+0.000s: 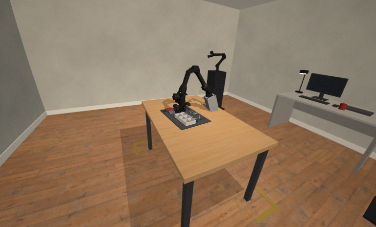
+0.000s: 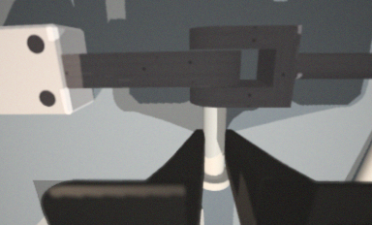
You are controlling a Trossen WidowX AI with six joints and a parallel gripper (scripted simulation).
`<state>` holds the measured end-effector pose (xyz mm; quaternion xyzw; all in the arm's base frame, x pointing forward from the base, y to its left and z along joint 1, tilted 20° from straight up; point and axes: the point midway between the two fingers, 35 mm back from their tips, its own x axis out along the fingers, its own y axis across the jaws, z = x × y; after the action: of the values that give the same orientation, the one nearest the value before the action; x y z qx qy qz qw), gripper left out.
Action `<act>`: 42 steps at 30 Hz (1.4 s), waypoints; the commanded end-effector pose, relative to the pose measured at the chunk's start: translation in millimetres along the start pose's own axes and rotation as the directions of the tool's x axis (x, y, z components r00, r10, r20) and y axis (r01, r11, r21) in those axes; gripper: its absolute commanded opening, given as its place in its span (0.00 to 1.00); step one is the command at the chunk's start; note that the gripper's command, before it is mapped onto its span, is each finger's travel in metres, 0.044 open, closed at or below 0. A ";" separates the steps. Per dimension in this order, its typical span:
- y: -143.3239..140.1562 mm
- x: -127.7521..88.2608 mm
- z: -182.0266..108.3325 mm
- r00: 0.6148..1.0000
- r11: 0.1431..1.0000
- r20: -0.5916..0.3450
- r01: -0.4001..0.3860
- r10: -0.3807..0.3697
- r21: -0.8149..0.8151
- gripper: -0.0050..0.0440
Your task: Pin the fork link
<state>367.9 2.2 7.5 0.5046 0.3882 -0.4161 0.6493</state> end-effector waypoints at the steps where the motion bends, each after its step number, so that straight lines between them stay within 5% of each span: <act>1: 6.7 -7.2 4.9 1.000 1.000 0.007 -0.027 0.027 0.005 0.00; 42: 10.2 -8.4 18.0 0.999 0.999 0.012 -0.036 0.036 0.008 0.00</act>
<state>368.5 -0.2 8.5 0.5052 0.3988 -0.4062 0.6486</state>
